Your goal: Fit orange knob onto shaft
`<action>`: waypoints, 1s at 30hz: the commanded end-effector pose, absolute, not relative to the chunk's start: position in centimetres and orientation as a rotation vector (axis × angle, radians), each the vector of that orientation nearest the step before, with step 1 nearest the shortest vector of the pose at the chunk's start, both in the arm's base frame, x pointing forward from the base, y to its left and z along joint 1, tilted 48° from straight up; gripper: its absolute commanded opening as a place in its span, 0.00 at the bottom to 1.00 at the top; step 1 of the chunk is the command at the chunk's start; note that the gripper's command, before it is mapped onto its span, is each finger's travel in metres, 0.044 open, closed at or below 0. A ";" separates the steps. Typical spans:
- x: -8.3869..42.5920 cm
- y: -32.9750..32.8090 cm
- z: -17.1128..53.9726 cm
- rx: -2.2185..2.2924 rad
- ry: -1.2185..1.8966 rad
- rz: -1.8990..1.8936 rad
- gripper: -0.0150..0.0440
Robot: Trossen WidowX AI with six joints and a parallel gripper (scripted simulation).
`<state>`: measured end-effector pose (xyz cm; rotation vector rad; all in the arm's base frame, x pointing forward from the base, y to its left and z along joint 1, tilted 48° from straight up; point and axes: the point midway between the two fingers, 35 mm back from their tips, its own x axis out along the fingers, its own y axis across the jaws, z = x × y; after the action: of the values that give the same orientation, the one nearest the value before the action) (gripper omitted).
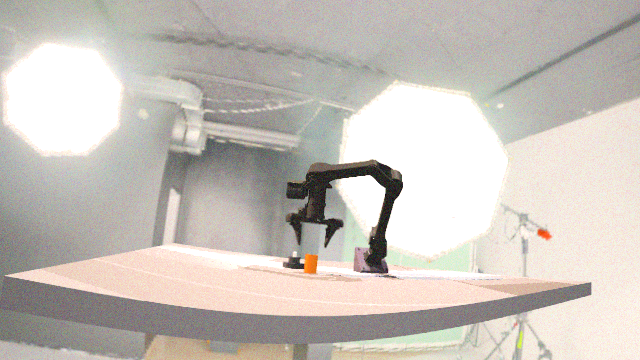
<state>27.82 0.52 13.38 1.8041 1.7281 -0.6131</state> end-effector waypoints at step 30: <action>28.3 4.3 9.9 1.797 1.728 -0.612 1.00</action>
<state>28.30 3.88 10.22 1.7928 1.7248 -0.6115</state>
